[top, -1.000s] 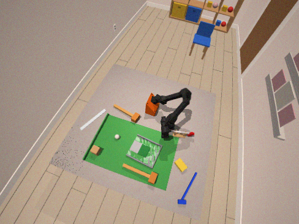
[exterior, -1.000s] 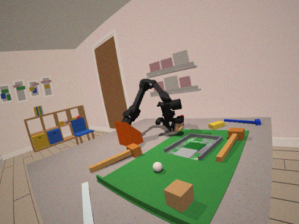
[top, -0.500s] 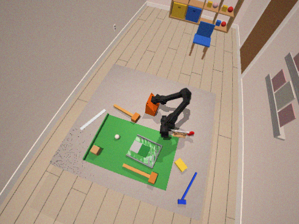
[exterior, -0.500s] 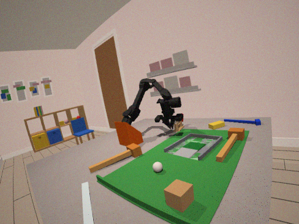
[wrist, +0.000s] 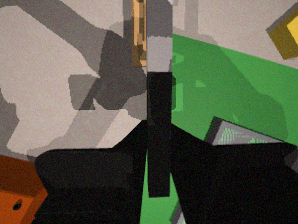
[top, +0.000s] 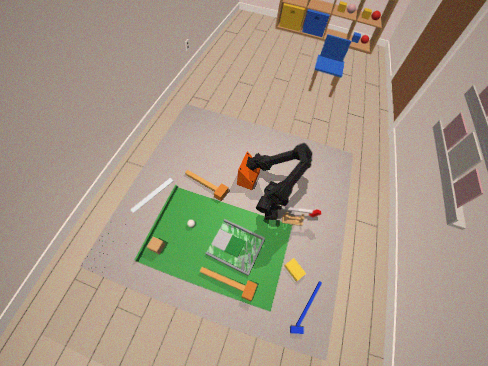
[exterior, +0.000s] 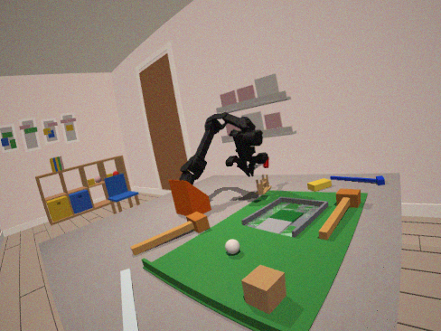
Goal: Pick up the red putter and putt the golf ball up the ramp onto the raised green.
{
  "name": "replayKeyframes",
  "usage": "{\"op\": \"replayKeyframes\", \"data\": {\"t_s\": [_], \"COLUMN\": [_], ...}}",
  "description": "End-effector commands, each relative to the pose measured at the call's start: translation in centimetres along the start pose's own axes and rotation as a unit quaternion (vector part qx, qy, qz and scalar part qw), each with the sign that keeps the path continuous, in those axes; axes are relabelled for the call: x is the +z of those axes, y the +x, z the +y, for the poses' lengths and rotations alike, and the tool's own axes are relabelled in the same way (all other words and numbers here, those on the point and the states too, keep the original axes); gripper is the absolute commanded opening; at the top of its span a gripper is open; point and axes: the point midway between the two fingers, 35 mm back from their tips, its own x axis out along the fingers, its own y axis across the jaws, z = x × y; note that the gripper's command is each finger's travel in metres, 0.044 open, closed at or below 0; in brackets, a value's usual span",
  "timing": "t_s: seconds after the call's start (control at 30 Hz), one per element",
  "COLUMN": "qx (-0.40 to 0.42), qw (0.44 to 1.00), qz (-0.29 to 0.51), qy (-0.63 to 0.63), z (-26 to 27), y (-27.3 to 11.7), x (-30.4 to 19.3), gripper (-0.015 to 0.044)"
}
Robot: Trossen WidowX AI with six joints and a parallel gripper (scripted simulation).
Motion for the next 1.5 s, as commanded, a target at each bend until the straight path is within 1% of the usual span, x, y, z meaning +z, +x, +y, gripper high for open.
{"op": "replayKeyframes", "data": {"t_s": [0.0, 0.03, 0.07, 0.27, 0.73, 1.1, 1.47], "qx": [-0.003, -0.004, -0.002, -0.002, -0.035, -0.061, -0.083], "qw": [1.000, 1.000, 1.000, 0.999, 0.976, 0.932, 0.867], "qz": [-0.008, -0.009, -0.001, 0.018, 0.064, 0.090, 0.104], "qy": [-0.003, -0.003, 0.001, 0.050, 0.204, 0.346, 0.480], "z": [0.0, 0.0, 0.0, -0.4, -2.3, -2.8, -1.4], "y": [-1.2, -1.4, -0.7, -1.0, -3.8, -6.8, -9.7], "x": [0.8, 0.8, 0.3, -1.1, -7.6, -14.5, -21.5], "gripper": [0.0000, 0.0000, 0.0000, 0.0000, 0.0000, 0.0000, 0.0000]}}
